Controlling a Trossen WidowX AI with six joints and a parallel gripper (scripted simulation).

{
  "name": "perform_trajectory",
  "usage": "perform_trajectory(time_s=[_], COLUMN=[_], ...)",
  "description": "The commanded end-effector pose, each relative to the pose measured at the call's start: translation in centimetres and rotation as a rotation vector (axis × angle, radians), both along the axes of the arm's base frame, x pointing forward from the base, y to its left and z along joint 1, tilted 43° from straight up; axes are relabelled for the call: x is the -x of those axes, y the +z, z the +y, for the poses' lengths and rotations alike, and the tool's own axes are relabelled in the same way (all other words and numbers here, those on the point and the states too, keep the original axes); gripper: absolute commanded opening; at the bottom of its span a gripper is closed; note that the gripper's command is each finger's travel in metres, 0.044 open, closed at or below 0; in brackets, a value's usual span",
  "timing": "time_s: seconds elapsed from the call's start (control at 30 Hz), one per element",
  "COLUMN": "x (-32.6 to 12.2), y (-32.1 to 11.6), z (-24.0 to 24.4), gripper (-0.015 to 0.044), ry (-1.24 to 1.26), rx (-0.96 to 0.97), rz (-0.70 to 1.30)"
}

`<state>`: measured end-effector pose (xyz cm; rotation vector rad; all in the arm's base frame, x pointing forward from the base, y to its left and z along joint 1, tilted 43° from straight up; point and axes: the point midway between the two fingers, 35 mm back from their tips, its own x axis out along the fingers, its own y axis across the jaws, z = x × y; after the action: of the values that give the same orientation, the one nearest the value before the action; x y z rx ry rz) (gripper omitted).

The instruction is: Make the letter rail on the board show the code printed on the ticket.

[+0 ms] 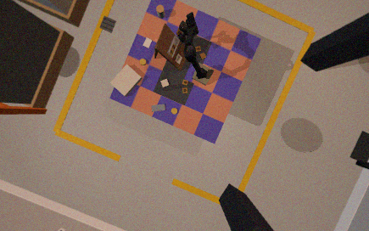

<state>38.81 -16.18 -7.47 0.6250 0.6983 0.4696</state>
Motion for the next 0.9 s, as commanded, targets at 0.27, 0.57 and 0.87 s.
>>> perform_trajectory(time_s=[0.27, 0.57, 0.87], x=[0.2, 0.3, 0.3], y=[0.3, 0.6, 0.9], z=[0.6, 1.0, 1.3], gripper=[0.0, 0.0, 0.0], ry=[-0.001, -0.001, -0.001], rx=[-0.002, -0.002, -0.003], rz=[0.008, 0.008, 0.008])
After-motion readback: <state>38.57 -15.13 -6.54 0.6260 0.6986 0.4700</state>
